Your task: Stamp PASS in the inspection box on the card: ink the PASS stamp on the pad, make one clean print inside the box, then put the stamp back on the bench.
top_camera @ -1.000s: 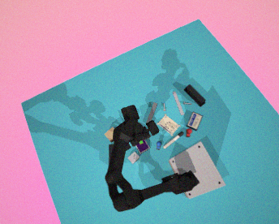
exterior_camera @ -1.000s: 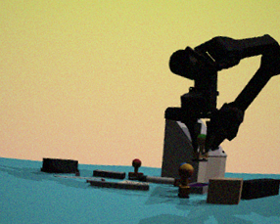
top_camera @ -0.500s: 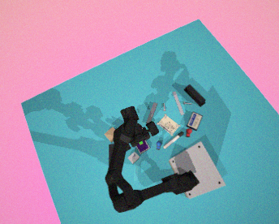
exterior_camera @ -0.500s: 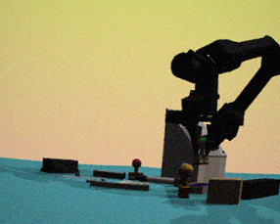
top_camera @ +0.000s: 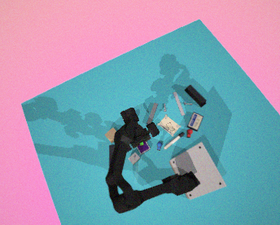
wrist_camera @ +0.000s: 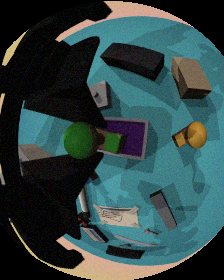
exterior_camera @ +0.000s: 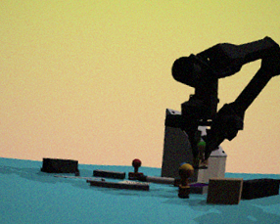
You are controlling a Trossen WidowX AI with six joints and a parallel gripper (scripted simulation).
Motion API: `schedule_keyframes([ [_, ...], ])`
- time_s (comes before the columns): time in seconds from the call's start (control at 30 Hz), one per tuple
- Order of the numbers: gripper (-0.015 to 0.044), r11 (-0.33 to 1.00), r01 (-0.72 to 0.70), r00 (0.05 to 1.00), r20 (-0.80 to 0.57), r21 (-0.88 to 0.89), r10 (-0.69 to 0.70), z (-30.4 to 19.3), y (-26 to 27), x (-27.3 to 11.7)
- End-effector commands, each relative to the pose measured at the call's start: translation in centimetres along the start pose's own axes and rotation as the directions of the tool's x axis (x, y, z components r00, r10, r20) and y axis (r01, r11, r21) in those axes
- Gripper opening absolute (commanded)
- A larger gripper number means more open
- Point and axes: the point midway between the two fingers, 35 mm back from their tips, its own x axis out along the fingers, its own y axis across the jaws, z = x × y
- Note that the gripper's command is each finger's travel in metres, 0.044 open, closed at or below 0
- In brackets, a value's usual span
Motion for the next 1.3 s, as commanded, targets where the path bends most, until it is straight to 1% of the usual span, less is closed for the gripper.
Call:
schedule_keyframes([
  [0.0, 0.0000, 1.000, -0.005, 1.000, -0.005, 0.008, 0.005, -0.2, 0.0, 0.5],
  [1.27, 0.0000, 1.000, -0.007, 1.000, -0.004, 0.003, 0.007, -0.3, 0.1, 3.0],
])
